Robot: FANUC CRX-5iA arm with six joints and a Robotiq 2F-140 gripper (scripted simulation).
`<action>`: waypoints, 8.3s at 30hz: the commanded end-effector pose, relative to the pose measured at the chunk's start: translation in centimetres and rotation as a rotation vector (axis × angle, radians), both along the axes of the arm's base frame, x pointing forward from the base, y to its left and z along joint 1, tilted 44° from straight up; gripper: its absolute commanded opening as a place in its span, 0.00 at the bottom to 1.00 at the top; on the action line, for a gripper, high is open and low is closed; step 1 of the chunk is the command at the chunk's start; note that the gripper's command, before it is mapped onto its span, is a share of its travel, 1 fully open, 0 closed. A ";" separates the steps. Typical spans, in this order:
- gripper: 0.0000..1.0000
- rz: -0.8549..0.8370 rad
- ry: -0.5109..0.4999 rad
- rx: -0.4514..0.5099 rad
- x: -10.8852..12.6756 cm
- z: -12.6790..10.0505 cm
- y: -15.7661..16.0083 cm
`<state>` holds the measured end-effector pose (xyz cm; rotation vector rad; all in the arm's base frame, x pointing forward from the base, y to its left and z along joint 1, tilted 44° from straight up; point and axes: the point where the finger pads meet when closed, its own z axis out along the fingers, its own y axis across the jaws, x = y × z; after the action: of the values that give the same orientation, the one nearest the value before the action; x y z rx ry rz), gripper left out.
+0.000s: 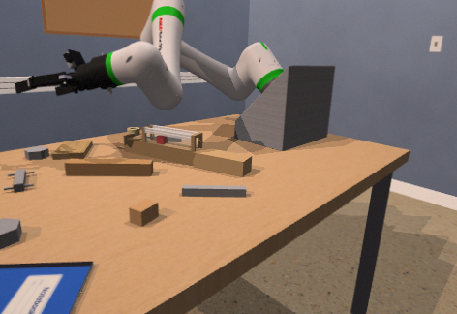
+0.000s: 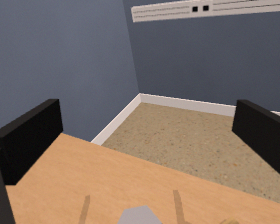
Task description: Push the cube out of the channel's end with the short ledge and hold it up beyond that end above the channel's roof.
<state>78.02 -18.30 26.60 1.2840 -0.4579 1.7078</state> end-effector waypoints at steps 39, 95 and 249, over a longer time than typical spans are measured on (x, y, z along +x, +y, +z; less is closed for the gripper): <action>0.10 -0.403 0.301 0.256 -13.5 3.7 -5.2; 0.10 -0.372 1.004 0.882 -36.3 -10.9 1.9; 0.10 -0.373 1.003 0.881 -35.9 -19.0 -6.0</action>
<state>42.10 -24.33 7.53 2.2741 -0.7833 0.3565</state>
